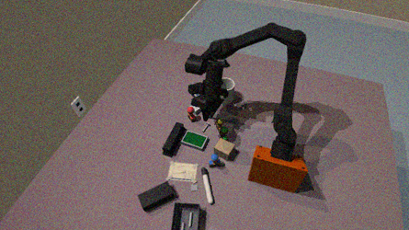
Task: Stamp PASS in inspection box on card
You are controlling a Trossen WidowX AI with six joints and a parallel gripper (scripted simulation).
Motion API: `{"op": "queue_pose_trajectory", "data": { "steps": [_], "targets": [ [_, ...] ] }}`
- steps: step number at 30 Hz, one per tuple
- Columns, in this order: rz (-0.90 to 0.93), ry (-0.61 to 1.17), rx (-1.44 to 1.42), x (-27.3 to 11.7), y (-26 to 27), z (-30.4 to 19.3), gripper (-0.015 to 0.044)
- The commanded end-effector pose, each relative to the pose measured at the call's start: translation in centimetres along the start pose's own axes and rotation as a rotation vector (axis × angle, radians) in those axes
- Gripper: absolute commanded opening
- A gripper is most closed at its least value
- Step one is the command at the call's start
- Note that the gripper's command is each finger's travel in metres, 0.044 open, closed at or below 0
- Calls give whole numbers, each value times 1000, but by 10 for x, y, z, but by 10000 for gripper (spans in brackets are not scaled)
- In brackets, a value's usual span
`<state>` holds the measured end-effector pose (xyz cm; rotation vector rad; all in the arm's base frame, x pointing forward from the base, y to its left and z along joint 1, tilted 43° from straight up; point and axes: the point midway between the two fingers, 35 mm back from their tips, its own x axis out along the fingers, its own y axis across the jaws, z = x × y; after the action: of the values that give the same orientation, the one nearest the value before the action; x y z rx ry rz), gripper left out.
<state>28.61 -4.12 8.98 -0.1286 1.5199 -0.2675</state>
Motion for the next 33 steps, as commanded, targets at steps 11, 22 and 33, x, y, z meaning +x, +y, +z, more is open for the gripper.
{"op": "queue_pose_trajectory", "data": {
  "steps": [11,22,33],
  "targets": [
    [-471,-139,246,4,8,-65,229],
    [-469,-139,246,11,6,-64,229],
    [-467,-138,246,28,-1,-61,229]
  ]
}}
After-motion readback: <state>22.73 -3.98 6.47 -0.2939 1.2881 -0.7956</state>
